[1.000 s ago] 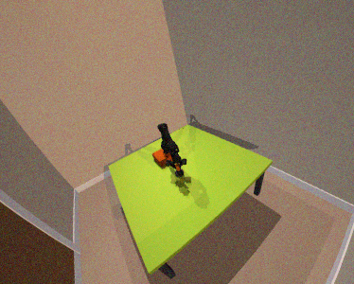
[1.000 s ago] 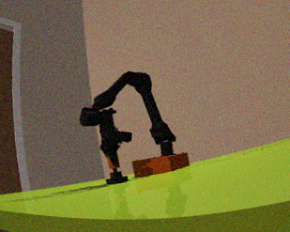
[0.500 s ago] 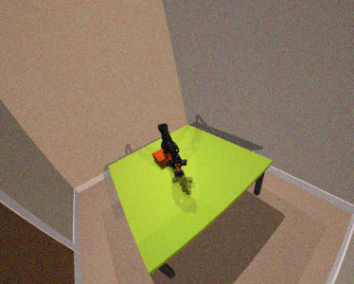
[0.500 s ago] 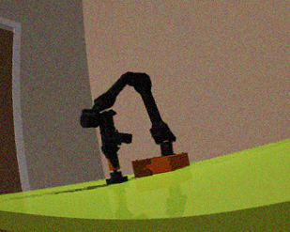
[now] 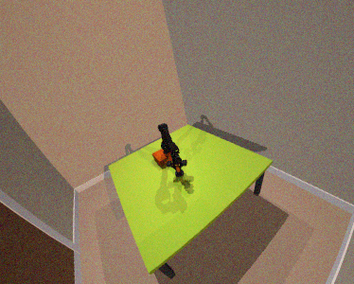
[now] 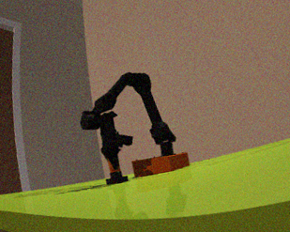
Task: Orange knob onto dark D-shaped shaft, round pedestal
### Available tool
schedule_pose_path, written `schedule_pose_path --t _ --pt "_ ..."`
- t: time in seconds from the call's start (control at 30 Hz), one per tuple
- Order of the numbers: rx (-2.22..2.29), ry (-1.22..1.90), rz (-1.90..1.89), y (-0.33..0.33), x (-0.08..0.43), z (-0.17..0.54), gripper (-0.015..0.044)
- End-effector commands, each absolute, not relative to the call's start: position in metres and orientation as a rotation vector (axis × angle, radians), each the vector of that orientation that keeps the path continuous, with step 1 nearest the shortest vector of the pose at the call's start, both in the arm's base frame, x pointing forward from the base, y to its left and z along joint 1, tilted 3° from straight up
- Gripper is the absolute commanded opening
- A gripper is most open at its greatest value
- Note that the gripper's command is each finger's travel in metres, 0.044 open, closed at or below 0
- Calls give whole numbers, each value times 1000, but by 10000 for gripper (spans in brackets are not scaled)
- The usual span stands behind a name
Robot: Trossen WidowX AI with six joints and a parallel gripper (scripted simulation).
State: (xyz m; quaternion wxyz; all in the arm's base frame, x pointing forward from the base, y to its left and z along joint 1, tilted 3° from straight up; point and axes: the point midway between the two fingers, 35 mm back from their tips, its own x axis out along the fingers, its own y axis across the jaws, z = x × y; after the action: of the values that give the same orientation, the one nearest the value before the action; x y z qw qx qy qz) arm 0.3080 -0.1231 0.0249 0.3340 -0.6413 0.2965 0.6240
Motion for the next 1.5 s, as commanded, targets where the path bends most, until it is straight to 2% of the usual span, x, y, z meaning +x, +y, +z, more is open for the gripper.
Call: schedule_pose_path --t 0.0,0.07,0.63,0.9,1.13,1.47 --pt "-1671 777 1626 -123 308 25 0" --pt "-1671 777 1626 -123 308 25 0" --pt "-1671 777 1626 -123 308 25 440" --pt "-1671 778 1625 -123 308 28 440" --pt "-1674 775 1627 -127 304 118 440" --pt "-1675 775 1629 -128 306 121 440"
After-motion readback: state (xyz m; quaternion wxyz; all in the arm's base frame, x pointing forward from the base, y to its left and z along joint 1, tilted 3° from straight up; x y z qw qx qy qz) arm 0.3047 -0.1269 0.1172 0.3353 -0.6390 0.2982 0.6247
